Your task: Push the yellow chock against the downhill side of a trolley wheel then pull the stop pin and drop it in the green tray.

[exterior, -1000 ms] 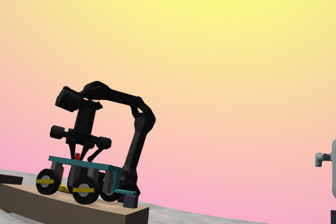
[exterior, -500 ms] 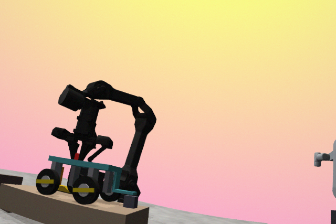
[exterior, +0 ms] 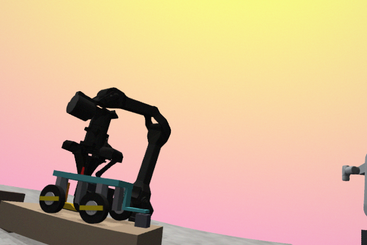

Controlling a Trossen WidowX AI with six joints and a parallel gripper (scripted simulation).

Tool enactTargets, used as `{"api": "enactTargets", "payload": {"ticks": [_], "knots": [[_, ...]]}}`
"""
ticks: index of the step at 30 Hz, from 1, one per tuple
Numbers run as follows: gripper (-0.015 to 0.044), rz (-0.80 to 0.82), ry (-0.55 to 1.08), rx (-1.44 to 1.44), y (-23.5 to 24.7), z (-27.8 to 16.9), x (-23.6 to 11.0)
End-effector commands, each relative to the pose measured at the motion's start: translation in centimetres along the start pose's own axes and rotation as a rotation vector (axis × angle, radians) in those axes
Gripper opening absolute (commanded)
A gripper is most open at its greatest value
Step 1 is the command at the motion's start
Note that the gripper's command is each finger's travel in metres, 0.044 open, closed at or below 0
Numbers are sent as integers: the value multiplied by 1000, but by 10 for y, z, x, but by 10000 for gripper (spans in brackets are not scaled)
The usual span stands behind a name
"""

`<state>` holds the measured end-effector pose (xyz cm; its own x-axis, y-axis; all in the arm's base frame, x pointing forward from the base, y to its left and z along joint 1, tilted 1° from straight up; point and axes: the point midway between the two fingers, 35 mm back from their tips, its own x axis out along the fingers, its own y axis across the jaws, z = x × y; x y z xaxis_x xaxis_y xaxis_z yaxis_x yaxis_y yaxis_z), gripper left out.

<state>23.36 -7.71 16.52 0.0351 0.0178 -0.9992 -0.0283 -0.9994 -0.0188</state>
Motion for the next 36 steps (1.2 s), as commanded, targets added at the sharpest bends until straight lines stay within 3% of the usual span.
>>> {"api": "enactTargets", "payload": {"ticks": [1, 18, 27, 36], "knots": [[0, 10, 0, 23, 1, 0, 0], [0, 16, -6, 45, 3, 22, 20], [0, 167, -11, 43, 10, 23, 43], [0, 186, -10, 43, 24, 24, 70]]}}
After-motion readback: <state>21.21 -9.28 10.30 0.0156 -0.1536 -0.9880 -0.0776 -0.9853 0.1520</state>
